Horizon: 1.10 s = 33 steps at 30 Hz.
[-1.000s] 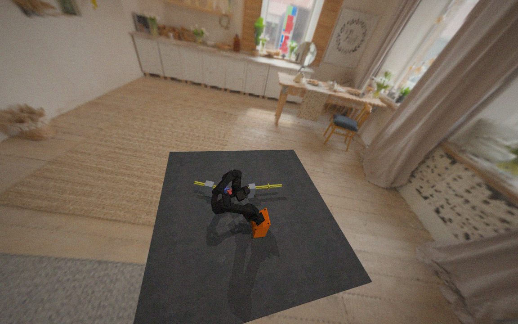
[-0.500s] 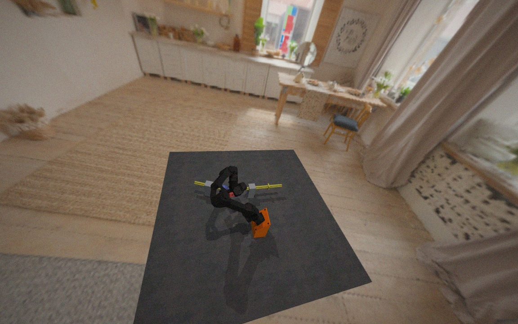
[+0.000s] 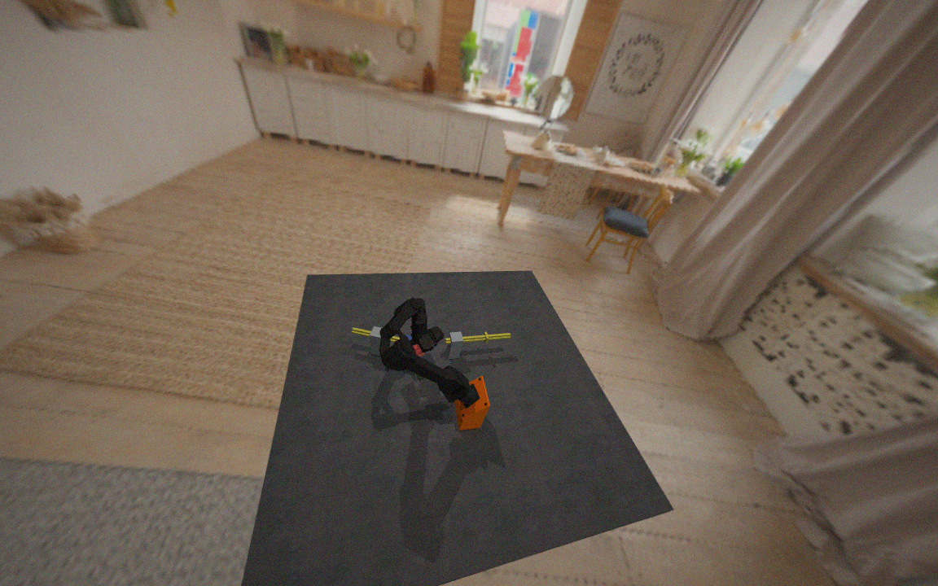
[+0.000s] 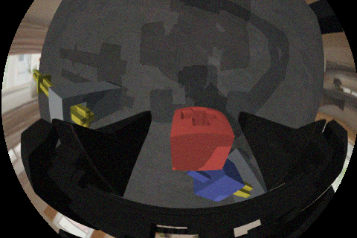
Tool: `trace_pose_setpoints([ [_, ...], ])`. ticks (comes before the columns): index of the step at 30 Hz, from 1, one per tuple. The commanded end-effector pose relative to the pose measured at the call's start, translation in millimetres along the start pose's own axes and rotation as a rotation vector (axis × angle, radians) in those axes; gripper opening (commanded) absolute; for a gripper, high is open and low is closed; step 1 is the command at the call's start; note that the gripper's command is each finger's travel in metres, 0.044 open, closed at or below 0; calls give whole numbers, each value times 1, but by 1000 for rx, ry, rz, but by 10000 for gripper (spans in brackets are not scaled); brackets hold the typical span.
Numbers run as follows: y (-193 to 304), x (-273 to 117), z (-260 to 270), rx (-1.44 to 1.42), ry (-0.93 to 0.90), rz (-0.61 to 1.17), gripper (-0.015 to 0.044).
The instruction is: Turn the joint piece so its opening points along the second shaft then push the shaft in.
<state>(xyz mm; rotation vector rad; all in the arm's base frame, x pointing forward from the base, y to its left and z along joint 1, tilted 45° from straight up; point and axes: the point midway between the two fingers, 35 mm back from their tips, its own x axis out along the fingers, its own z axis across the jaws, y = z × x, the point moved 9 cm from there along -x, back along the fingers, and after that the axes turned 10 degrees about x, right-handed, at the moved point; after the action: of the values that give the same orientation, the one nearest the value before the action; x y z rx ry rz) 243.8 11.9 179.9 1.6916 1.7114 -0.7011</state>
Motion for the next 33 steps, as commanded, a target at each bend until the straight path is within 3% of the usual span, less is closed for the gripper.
trace_pose_setpoints([
  [1, -1, 7, 1, 8, 5, -3, 440],
  [11, -1, 20, 1, 8, 6, -4, 440],
  [21, -1, 20, 1, 8, 6, -4, 182],
  [33, -1, 20, 1, 8, 6, -4, 182],
])
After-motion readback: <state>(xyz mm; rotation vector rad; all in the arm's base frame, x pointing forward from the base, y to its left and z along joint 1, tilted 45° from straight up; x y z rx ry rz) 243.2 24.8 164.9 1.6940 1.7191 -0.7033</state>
